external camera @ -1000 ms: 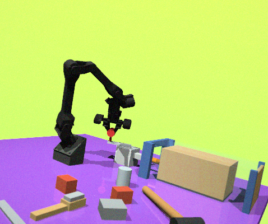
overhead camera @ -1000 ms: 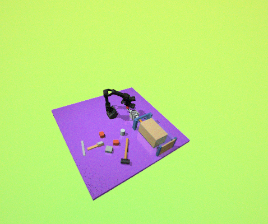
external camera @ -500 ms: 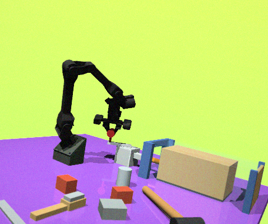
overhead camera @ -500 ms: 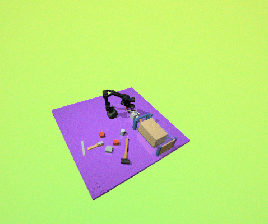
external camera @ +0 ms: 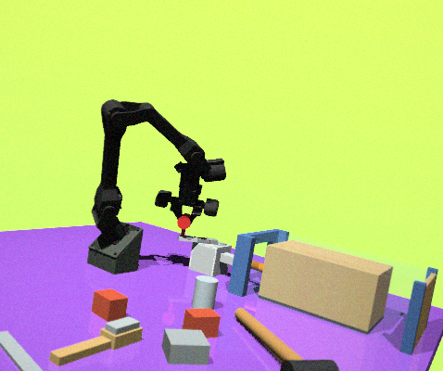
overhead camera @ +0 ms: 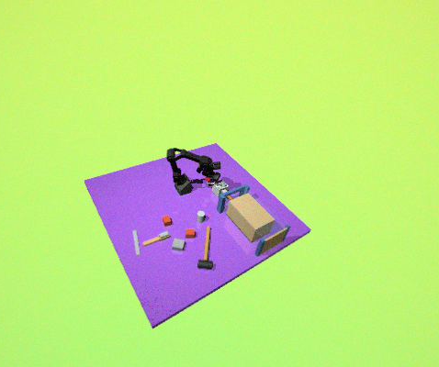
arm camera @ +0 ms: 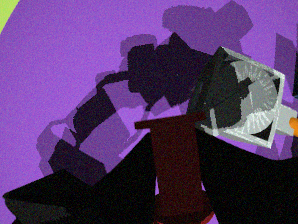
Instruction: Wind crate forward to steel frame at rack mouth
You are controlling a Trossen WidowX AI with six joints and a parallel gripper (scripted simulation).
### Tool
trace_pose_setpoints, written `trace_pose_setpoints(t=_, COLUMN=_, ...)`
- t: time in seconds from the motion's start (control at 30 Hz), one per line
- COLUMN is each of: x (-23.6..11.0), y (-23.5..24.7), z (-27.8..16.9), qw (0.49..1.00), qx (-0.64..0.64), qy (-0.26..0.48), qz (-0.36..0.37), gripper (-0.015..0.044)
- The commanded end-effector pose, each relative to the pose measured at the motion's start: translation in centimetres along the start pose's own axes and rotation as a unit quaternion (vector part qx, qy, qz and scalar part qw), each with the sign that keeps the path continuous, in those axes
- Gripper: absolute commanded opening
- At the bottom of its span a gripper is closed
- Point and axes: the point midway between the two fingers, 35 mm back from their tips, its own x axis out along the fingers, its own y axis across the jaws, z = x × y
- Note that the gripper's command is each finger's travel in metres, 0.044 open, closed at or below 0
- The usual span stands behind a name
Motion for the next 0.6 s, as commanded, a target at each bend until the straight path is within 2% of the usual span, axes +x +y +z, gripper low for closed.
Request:
trace_pose_setpoints(t=0.0, x=-0.4, y=-0.7, z=-1.3, qw=1.0, qx=0.005, qy=0.014, qz=-0.008, gripper=0.0)
trace_pose_setpoints(t=0.57, x=-1.2, y=-2.0, z=-2.9, qw=1.0, qx=0.006, qy=0.015, qz=-0.008, gripper=0.0)
